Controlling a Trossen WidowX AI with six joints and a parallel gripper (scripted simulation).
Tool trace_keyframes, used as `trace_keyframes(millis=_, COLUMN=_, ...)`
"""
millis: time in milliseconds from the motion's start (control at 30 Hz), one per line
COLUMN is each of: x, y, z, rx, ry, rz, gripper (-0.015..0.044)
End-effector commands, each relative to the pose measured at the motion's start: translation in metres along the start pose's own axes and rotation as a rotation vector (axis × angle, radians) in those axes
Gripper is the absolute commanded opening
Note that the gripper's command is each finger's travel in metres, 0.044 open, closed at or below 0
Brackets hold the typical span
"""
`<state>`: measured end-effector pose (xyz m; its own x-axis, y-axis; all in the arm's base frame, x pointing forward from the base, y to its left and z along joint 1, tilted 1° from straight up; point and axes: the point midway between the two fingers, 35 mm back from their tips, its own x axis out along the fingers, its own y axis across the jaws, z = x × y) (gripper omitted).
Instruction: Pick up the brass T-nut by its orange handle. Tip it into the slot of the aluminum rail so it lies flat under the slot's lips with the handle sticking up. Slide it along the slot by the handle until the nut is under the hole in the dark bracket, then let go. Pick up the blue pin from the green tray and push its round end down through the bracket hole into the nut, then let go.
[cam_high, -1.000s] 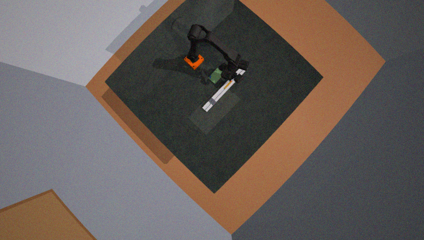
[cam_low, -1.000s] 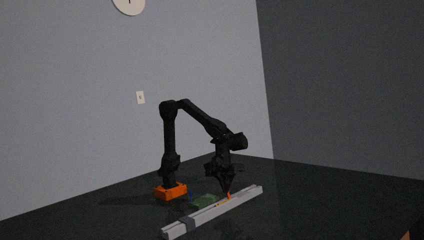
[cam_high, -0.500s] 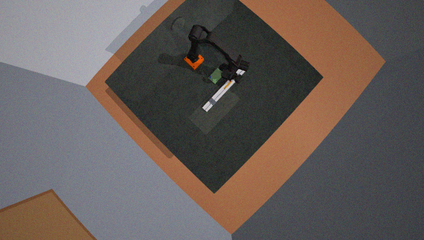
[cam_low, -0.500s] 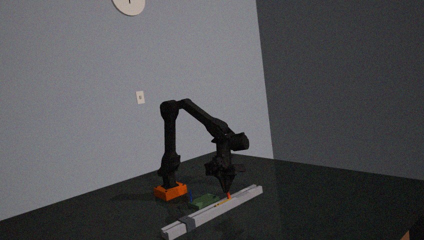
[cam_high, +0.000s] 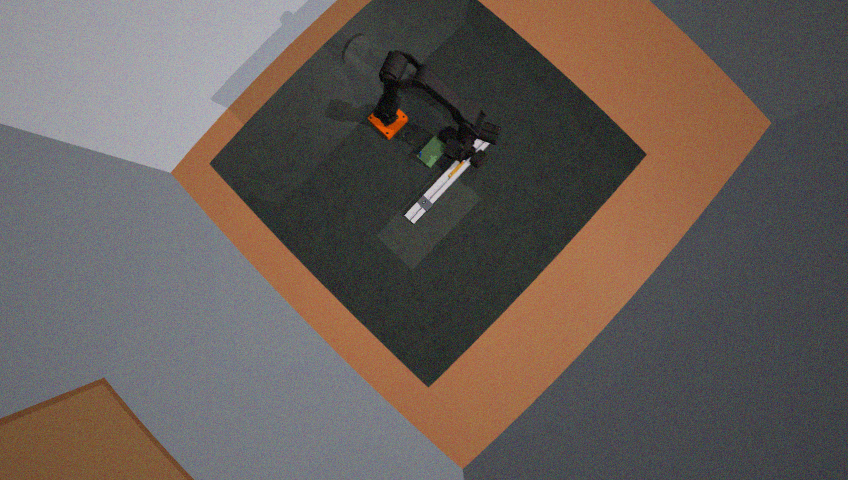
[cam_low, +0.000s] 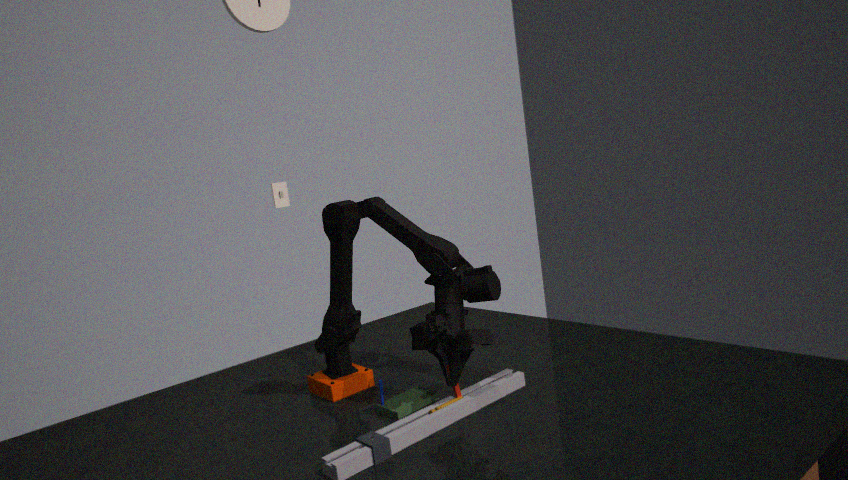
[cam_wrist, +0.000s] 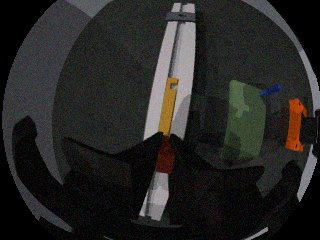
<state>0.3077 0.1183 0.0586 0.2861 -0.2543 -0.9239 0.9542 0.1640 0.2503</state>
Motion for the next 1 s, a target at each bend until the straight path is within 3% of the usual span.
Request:
trace_keyframes(millis=0, x=0.0002, y=0.0006, z=-0.0009, rx=-0.007, ry=0.004, rz=-0.011, gripper=-0.0150)
trace_keyframes(millis=967, x=0.0006, y=0.0042, z=-0.0010, rx=-0.025, ry=0.004, rz=-0.067, gripper=-0.0150)
